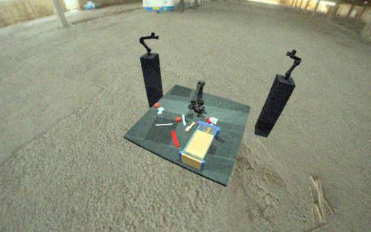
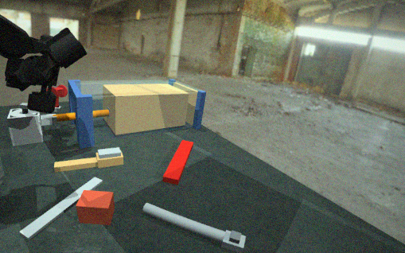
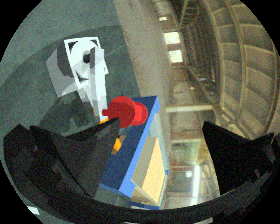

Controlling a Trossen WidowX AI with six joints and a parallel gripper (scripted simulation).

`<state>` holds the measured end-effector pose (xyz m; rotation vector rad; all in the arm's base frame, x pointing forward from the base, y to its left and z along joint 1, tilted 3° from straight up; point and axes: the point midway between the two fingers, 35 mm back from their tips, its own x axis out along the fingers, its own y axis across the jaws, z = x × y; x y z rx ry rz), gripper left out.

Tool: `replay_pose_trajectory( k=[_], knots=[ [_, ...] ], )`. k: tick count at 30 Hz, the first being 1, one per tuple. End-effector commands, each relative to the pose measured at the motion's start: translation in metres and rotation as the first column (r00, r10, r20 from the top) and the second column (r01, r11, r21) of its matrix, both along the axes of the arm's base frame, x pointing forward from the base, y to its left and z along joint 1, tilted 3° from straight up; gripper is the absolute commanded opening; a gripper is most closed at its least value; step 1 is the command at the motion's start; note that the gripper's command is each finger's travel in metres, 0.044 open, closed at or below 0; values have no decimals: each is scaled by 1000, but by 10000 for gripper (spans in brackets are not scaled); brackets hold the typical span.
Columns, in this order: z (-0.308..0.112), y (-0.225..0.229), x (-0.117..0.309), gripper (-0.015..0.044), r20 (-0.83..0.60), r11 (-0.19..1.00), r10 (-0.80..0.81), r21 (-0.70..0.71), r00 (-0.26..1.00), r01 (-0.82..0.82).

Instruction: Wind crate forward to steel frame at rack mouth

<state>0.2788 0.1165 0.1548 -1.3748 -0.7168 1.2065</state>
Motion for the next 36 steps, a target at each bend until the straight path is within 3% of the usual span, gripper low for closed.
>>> replay_pose_trajectory(
  k=[1,9,18,21,31,36],
  knots=[
    [-2,25,19,440,-159,988,-24,-154,987,0],
    [-2,71,16,440,-355,834,-128,-544,926,-93],
    [28,94,-21,440,-279,399,-225,-900,933,-173],
    [37,95,-28,440,-241,311,-223,-936,945,-165],
    [35,96,-27,440,-241,308,-208,-936,948,-170],
    [-9,96,-24,440,-240,308,-208,-936,948,-170]
  ],
)
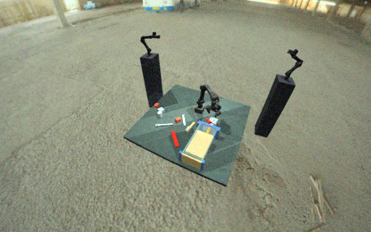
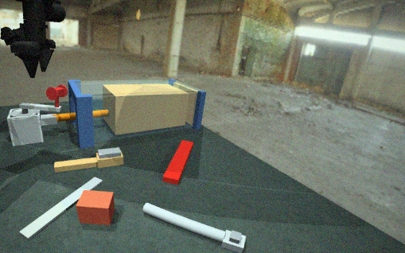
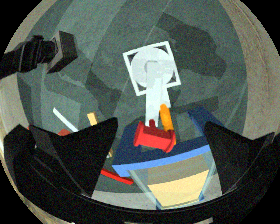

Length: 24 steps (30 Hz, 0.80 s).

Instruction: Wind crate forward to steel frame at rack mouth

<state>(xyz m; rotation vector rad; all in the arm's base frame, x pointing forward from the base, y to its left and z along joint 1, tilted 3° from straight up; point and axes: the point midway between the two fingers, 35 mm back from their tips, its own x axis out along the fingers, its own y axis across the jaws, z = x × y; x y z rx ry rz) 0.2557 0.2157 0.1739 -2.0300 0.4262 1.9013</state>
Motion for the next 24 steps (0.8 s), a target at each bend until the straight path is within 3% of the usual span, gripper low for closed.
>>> replay_pose_trajectory(
  k=[1,6,10,24],
  knots=[
    [-36,-4,-1,440,-13,1000,5,-22,1000,-5],
    [-44,-5,-1,440,-13,1000,5,-22,1000,-5],
    [-76,-5,1,440,-13,1000,5,-22,1000,-5],
    [-98,-6,2,440,-13,1000,5,-22,1000,-5]
  ],
)
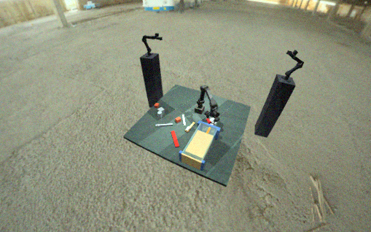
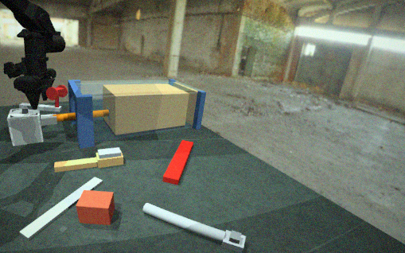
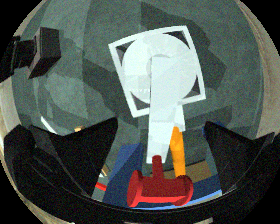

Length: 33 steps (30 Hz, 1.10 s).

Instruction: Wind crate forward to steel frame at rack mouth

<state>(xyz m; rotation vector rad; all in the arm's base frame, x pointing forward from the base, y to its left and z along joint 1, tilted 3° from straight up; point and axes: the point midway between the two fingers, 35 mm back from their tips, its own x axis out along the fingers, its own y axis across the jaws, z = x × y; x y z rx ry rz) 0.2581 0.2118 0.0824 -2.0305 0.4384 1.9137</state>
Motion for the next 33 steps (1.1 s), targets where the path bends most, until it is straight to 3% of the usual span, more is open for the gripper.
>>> replay_pose_trajectory(
  k=[1,16,28,33],
  knots=[
    [-7,-2,-1,440,-4,1000,3,-11,1000,-3],
    [-22,-2,0,440,-4,1000,3,-11,1000,-3],
    [-17,0,1,125,0,1000,0,0,1000,0],
    [-17,0,1,92,0,1000,0,0,1000,0]
  ],
)
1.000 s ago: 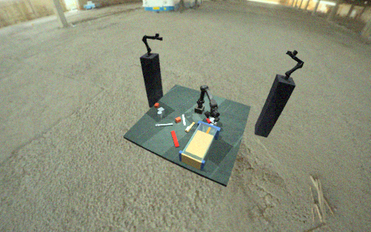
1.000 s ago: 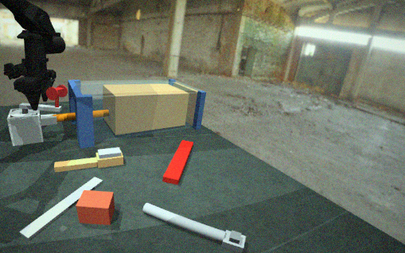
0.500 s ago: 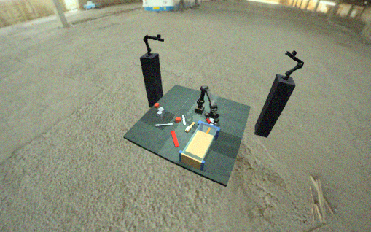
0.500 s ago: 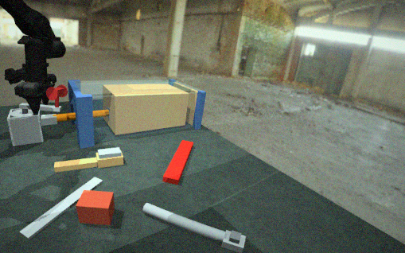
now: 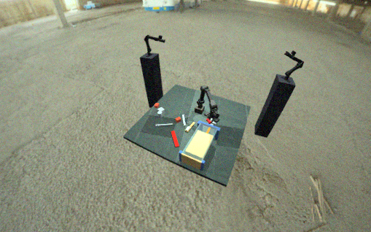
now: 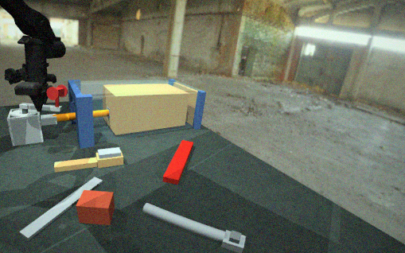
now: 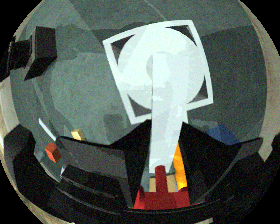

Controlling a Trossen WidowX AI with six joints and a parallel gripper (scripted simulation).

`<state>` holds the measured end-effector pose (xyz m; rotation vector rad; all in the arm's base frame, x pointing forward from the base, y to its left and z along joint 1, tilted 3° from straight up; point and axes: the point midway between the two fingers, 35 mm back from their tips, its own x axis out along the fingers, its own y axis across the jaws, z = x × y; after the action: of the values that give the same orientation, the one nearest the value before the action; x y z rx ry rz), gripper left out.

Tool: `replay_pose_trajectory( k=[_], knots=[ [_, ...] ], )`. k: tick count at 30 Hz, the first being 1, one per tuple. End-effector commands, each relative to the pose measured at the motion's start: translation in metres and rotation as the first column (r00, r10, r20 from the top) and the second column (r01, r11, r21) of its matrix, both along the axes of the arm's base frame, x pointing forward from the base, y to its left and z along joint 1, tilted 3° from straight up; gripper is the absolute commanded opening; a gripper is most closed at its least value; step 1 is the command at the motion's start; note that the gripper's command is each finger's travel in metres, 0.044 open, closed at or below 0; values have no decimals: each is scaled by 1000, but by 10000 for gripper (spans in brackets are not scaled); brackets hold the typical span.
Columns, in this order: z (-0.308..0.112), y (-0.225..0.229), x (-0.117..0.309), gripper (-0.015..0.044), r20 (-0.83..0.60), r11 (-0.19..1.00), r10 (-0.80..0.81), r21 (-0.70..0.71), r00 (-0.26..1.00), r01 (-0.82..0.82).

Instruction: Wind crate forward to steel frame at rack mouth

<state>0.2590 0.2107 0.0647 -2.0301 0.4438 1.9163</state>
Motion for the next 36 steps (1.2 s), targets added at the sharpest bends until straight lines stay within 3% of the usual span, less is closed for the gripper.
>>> replay_pose_trajectory(
  k=[1,6,8,24,36],
  knots=[
    [1,1,0,85,2,1000,1,4,1000,-1],
    [1,1,0,52,2,1000,1,4,1000,-1],
    [1,1,0,0,2,1000,1,4,1000,-1],
    [4,0,-5,0,90,1000,1,10,996,-2],
    [3,0,-5,0,74,1000,3,6,997,-3]
  ],
)
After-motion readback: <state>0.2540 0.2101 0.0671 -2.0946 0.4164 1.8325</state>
